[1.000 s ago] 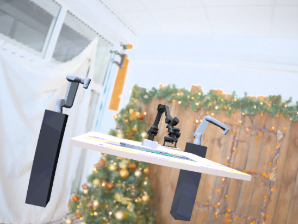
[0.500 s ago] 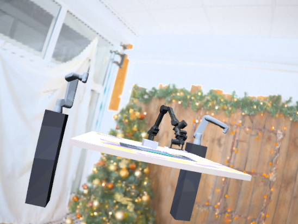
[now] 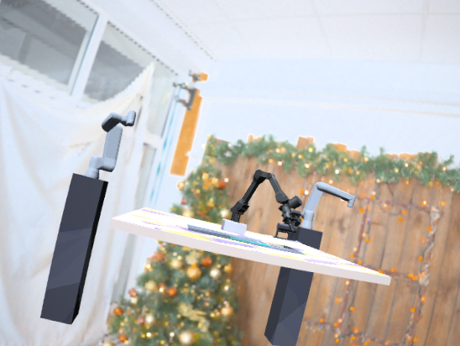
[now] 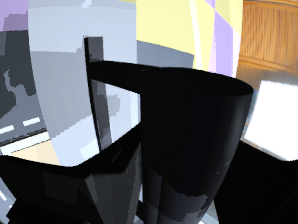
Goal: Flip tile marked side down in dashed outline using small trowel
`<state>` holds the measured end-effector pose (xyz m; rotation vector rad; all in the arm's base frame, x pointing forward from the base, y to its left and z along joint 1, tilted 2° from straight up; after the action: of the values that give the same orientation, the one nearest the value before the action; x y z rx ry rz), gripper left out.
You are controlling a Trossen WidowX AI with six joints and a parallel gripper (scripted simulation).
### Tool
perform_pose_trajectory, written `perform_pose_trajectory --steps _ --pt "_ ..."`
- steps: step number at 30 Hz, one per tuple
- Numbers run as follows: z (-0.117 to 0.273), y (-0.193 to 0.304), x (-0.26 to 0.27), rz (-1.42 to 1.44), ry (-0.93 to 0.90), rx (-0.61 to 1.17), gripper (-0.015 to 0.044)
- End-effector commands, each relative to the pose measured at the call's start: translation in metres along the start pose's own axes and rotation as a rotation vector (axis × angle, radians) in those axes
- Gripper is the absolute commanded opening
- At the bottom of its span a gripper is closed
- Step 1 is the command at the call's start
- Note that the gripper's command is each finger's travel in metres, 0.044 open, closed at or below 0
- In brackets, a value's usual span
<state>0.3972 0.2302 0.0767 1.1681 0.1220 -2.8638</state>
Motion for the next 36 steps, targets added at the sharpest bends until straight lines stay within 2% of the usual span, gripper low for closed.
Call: perform_pose_trajectory --steps 1,21,36 --pt "0.004 -0.021 -0.002 -0.010 0.029 0.003 0.0000" --pt "0.023 -0.116 0.033 -0.021 0.099 -0.001 0.0000" --pt "0.019 -0.119 0.039 -0.022 0.102 -0.002 0.0000"
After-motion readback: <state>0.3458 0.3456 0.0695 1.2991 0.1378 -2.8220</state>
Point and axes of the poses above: the point midway between the two fingers, 35 mm back from their tips, its own z axis back along the fingers, its own x axis across the jaws, y = z × x, the point moved 2 cm from there along z, back along the fingers, and after that the axes turned 1 degree about -z, right-handed, at the moved point
